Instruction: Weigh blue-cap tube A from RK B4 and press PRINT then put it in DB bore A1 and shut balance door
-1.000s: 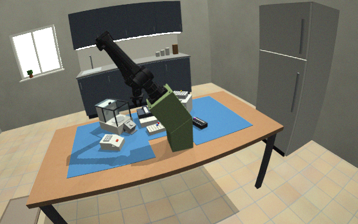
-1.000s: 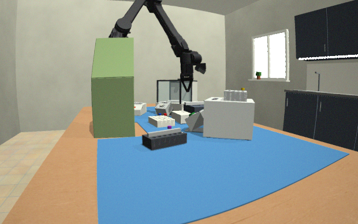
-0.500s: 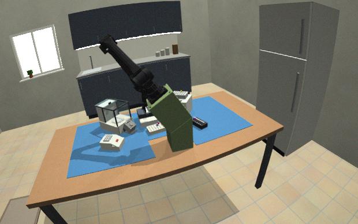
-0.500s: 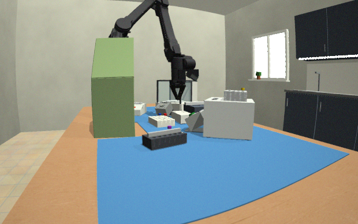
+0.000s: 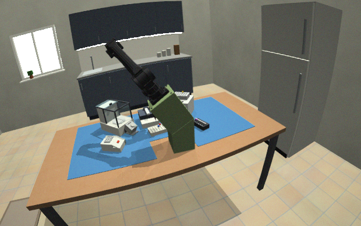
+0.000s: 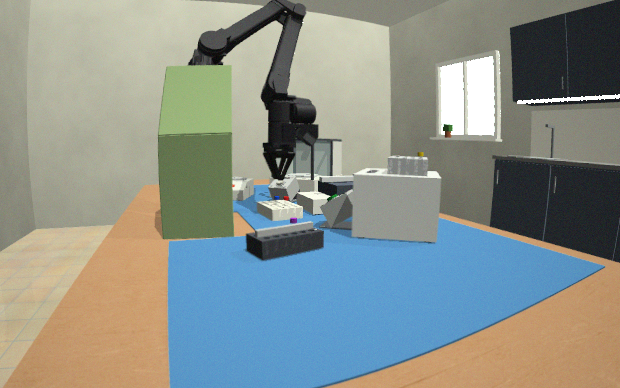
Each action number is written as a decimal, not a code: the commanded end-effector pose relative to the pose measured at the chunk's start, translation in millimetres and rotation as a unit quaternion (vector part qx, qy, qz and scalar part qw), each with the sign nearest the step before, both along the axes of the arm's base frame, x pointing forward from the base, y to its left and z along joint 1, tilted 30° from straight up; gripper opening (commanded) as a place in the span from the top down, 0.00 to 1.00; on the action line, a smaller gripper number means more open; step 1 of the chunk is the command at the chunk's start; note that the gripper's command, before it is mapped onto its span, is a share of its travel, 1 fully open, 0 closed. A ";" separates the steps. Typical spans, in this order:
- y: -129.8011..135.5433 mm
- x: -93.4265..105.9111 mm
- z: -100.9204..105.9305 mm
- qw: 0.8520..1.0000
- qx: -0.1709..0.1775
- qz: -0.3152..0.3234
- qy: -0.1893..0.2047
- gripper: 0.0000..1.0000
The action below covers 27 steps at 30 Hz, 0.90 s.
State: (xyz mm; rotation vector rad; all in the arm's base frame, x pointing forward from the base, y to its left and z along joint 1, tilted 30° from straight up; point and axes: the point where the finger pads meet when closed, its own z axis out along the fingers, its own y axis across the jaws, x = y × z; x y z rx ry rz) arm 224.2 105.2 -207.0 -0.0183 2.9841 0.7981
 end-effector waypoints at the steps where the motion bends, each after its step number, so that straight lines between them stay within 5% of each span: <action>1: -1.3 -22.6 -4.5 0.999 0.002 0.035 -0.014 0.64; 7: 5.9 6.2 0.6 0.998 0.003 0.043 -0.044 0.64; 12: 3.6 -19.6 0.2 0.999 0.001 0.040 -0.010 0.64; 27: 2.2 -8.5 1.6 0.999 0.001 0.031 -0.020 0.64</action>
